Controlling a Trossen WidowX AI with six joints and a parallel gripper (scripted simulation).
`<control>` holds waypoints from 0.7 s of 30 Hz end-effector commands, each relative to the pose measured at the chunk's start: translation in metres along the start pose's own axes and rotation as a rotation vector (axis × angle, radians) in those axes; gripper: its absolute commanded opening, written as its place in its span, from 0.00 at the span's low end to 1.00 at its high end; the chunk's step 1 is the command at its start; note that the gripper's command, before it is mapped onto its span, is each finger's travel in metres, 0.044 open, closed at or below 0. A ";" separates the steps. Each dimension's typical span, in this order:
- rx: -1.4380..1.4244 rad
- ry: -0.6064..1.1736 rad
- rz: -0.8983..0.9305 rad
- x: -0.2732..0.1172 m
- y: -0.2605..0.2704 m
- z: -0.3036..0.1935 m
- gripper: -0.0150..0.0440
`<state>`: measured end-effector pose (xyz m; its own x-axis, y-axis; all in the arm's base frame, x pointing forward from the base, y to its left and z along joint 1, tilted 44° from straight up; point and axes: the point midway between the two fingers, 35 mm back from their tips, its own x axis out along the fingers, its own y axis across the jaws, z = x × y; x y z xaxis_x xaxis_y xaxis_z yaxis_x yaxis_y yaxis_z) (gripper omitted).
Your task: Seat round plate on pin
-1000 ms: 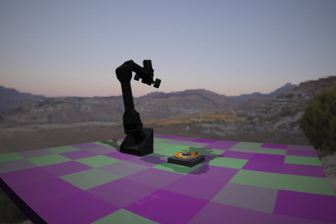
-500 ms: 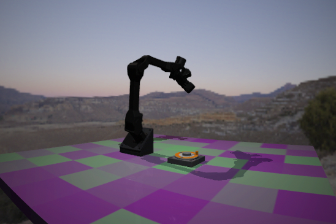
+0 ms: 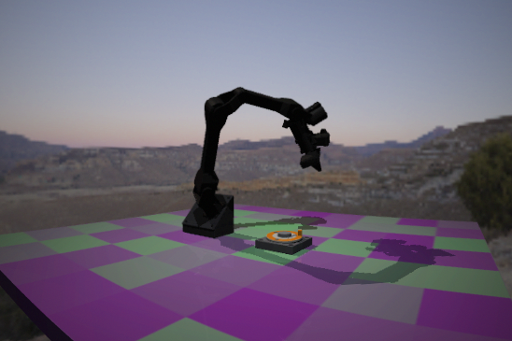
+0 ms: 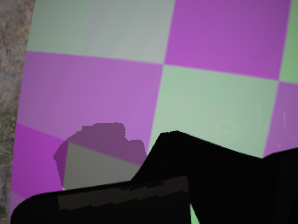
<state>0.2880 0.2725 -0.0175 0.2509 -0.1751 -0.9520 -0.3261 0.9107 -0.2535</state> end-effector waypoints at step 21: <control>0.264 0.307 -0.537 0.020 -0.255 -0.045 0.25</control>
<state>0.3377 0.0311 0.0288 0.0476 -0.6846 -0.7274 0.0222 0.7288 -0.6844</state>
